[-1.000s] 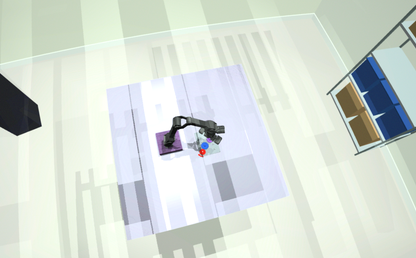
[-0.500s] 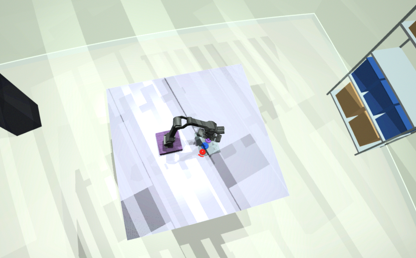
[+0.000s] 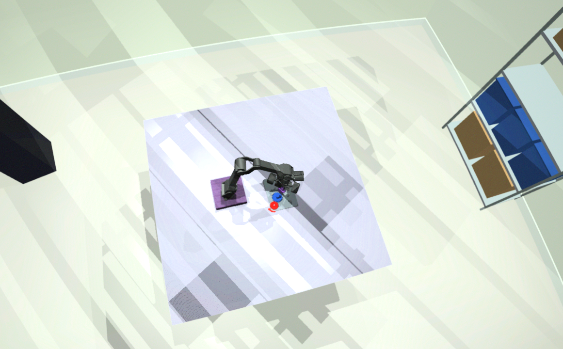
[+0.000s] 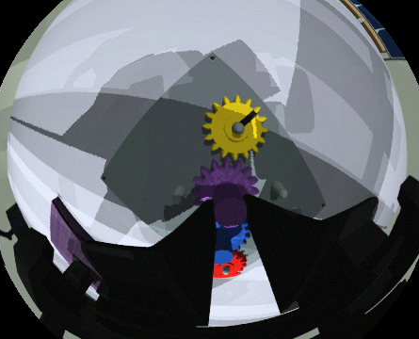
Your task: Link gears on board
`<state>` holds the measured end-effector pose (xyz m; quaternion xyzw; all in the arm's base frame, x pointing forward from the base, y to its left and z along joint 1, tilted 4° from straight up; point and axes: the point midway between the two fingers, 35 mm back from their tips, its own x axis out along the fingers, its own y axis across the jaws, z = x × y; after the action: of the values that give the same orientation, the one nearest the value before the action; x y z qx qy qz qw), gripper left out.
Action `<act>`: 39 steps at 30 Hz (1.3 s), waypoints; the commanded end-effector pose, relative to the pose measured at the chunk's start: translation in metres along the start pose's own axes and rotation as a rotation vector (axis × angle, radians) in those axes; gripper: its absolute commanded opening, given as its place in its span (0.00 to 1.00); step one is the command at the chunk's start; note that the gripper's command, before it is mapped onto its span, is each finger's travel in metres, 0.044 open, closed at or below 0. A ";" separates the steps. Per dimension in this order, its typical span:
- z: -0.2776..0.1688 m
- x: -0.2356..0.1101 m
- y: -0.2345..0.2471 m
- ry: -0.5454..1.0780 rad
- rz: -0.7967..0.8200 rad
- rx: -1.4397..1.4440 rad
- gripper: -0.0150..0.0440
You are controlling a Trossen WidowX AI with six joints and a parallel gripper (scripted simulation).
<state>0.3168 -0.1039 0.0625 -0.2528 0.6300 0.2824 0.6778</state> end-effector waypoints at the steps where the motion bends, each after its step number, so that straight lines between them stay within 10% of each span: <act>1: 0.000 -0.003 0.001 0.000 -0.001 0.099 0.25; 39: 0.001 0.006 -0.001 0.000 -0.001 -0.102 0.25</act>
<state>0.3174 -0.1041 0.0567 -0.2878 0.6135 0.3146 0.6647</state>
